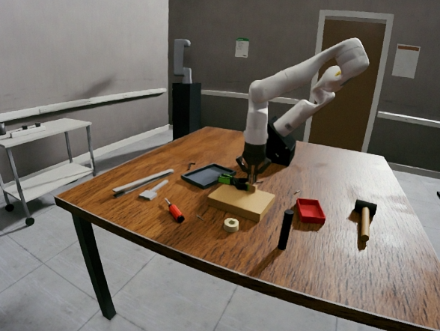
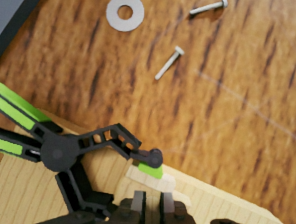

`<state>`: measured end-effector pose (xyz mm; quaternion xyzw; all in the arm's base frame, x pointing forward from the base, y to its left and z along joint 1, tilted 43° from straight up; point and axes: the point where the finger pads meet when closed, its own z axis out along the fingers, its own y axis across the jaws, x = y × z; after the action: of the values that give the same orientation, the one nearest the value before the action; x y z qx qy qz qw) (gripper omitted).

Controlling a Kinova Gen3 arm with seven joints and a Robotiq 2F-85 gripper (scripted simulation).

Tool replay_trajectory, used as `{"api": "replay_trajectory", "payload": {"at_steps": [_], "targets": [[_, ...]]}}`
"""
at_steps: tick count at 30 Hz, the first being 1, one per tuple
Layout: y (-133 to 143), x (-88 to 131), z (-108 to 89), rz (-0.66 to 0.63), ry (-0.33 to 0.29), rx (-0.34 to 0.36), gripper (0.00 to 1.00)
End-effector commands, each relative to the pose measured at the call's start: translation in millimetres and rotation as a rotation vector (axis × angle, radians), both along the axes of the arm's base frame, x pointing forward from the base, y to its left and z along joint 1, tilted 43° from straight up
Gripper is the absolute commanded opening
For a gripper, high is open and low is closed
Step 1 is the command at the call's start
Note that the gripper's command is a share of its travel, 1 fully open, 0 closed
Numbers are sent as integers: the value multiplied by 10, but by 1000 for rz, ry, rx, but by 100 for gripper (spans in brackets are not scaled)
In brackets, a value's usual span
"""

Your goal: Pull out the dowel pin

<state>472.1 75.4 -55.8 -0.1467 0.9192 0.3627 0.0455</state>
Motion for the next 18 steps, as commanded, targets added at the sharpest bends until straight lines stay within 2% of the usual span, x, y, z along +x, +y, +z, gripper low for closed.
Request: {"api": "replay_trajectory", "payload": {"at_steps": [1,18], "targets": [[-14,11,10,-14,9,-1,10],[-14,11,10,-68,59,-3,10]]}}
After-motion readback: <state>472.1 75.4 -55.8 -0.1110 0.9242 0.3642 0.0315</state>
